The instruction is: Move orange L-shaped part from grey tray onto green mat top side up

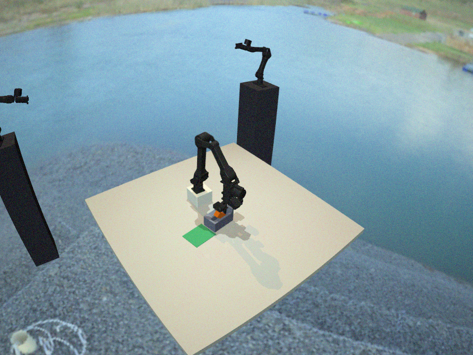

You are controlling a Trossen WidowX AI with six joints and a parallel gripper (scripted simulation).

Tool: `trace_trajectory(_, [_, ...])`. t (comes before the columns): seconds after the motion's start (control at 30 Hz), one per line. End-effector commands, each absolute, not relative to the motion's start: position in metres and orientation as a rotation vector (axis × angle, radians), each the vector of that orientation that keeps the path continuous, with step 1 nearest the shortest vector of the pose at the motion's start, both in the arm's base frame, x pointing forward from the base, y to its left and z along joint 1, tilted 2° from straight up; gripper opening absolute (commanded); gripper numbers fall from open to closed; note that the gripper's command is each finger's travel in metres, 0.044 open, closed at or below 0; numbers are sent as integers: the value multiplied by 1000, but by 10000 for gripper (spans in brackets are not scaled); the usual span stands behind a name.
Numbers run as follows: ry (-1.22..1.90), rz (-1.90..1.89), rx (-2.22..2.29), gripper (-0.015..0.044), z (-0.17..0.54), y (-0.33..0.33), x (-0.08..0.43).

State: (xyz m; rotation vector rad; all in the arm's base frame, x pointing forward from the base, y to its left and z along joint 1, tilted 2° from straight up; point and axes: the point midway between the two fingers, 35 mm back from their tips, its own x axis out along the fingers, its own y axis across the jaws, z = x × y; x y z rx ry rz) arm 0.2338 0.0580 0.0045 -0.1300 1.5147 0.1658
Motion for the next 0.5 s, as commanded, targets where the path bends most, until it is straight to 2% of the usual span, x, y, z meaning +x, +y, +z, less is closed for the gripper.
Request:
trace_trajectory(0.0, [1511,162,-132,180,11,64,233])
trace_trajectory(0.2, [1511,161,-133,180,29,65,235])
trace_trajectory(0.47, [1511,160,-134,180,111,52,230])
